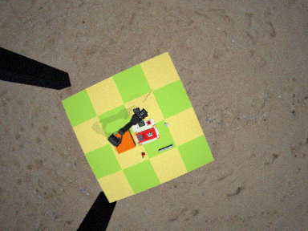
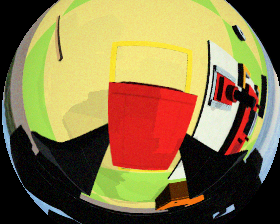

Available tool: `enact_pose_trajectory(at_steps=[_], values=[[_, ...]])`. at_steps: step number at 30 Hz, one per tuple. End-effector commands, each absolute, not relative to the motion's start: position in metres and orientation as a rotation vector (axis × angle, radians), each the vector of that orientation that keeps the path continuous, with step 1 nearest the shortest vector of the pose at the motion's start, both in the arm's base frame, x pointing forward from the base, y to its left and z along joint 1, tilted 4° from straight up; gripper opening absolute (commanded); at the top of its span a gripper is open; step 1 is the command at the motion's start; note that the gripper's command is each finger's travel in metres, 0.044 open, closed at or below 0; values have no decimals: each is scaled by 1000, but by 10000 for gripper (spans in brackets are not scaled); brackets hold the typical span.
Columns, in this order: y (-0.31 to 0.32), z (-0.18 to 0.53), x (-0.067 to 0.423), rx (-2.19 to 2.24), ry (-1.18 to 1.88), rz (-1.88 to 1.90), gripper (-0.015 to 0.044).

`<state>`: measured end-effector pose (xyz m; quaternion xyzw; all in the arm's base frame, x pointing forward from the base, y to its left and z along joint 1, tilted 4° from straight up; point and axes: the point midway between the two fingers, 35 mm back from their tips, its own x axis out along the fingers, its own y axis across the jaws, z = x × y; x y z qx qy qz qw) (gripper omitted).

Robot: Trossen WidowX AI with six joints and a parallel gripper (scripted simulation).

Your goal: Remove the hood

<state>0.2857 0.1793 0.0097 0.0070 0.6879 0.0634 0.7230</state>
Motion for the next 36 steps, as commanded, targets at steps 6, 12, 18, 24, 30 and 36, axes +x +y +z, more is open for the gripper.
enact_pose_trajectory(at_steps=[6, 12, 18, 24, 30, 36], values=[[179, 16, 286, 15, 1519, 140, 440], [174, 72, 285, 10, 1525, 135, 440], [173, 81, 284, 9, 1526, 134, 440], [173, 81, 284, 9, 1526, 134, 440], [173, 81, 284, 9, 1526, 134, 440], [173, 81, 284, 9, 1526, 134, 440]])
